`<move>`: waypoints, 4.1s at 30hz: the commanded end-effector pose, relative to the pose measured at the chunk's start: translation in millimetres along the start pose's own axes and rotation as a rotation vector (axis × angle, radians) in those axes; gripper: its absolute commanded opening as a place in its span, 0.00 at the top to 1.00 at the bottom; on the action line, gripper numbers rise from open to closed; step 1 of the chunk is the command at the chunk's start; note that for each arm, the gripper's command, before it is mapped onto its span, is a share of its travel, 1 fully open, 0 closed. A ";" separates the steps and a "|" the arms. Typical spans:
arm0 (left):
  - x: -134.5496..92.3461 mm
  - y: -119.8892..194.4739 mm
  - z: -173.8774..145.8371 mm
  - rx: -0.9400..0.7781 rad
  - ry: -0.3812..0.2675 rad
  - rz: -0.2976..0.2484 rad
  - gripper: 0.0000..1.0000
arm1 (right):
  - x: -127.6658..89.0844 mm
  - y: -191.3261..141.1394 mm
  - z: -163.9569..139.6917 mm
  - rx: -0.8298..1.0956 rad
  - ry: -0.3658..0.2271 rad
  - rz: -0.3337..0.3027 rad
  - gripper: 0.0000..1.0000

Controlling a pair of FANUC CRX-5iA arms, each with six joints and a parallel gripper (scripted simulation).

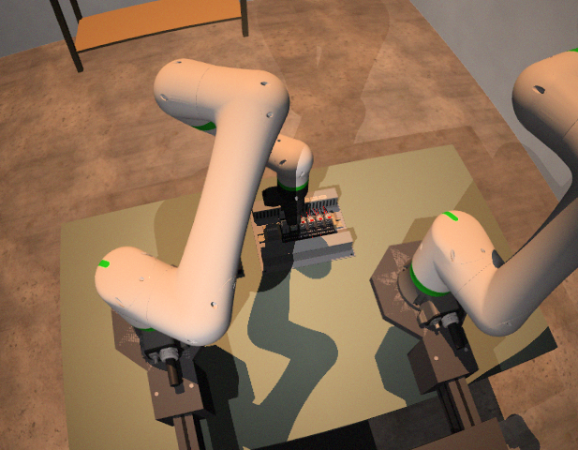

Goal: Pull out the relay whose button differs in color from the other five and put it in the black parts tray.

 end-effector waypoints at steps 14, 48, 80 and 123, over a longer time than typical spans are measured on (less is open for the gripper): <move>-0.8 0.5 0.7 0.000 -0.001 0.001 1.00 | -0.9 -0.2 0.1 0.000 -0.002 0.000 0.00; -0.9 2.8 1.0 0.000 0.002 -0.025 1.00 | -0.9 -0.2 0.1 0.000 -0.002 0.000 0.00; -1.2 -1.5 0.4 0.000 -0.004 0.024 1.00 | -0.9 -0.2 0.1 0.000 -0.002 0.000 0.00; -1.4 3.0 1.0 0.000 0.002 -0.027 1.00 | -0.9 -0.2 0.1 0.000 -0.002 0.000 0.00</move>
Point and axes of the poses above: on each arm, the point where the finger pads meet when closed, its own x axis out along the fingers, its own y axis across the jaws, z = x × y, the point moved 6 cm from there along -x, back along the fingers, and after that the axes turned 7 degrees about -x, right-handed, at the moved point
